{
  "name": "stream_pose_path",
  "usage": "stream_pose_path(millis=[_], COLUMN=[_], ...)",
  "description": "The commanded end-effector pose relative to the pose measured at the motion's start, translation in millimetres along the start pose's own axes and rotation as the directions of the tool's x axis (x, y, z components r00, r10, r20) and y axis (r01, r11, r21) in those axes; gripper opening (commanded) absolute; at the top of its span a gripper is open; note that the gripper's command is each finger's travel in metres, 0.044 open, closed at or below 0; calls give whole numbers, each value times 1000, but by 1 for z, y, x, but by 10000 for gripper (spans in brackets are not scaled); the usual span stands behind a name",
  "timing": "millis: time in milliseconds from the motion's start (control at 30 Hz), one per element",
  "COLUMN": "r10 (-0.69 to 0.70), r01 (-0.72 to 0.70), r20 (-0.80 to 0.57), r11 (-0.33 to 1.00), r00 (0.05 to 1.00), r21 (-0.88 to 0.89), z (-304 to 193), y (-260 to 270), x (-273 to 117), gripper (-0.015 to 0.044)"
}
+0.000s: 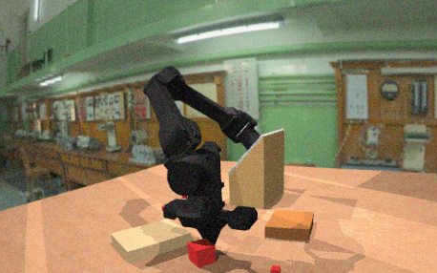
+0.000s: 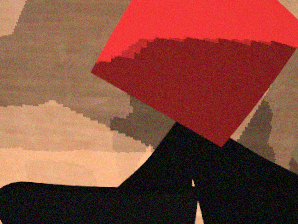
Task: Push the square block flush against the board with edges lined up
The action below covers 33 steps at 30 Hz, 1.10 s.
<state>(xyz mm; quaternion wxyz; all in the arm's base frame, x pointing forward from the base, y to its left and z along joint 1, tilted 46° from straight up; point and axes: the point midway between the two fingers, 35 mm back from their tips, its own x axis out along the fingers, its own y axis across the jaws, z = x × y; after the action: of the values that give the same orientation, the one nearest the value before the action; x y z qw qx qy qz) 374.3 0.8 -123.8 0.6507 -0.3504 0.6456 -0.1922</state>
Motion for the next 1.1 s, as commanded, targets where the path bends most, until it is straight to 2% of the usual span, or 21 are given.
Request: stream_pose_path(millis=[0, 1067], r10=[-7, -6], r01=[7, 6], r20=[-1, 1], r11=[1000, 1000], r00=[1000, 1000], r21=[-5, -3], z=[8, 60], y=[0, -1], x=[1, 0], gripper=[0, 0])
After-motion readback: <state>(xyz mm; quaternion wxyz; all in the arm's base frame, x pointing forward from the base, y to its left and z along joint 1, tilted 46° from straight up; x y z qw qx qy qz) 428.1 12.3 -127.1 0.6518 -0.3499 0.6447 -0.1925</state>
